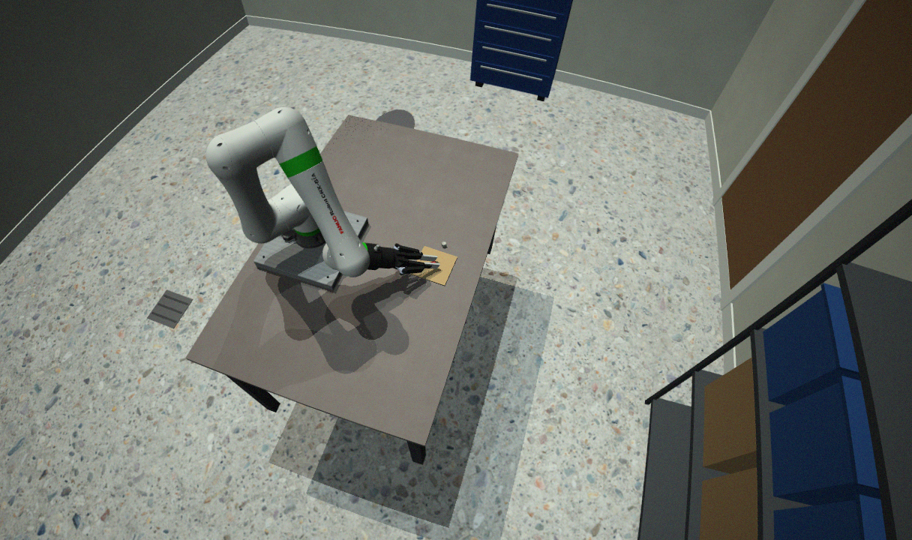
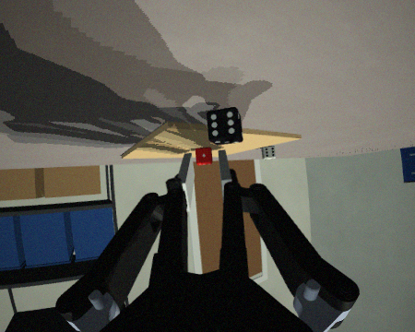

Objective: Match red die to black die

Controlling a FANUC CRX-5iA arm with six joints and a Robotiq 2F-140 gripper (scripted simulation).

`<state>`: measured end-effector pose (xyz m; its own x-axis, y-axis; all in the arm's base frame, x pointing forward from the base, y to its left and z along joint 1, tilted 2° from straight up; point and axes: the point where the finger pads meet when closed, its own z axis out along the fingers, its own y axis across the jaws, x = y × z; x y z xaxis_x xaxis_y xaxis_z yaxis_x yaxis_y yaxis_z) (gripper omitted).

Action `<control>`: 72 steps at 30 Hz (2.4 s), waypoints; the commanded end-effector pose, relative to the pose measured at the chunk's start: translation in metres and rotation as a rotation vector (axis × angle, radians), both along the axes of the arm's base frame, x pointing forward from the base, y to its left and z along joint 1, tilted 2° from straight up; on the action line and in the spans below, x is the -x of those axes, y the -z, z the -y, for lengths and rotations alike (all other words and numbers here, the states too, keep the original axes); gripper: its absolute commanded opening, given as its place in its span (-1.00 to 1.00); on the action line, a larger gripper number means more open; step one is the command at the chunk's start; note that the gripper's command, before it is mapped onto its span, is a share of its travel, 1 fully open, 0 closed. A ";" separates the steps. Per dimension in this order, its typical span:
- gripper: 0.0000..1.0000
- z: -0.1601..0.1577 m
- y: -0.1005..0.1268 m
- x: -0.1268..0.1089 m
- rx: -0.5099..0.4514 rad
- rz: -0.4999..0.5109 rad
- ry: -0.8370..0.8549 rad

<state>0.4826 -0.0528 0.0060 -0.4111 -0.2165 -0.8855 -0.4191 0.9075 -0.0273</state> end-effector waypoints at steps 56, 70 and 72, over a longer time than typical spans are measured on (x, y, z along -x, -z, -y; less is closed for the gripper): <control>-0.63 0.017 -0.083 0.041 0.000 0.000 0.000; -0.63 0.015 -0.084 0.036 0.043 -0.096 0.000; -0.63 0.014 -0.087 0.033 0.064 -0.139 0.004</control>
<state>0.4444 -0.0680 0.0896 -0.4546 -0.2394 -0.8579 -0.4242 0.9052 -0.0278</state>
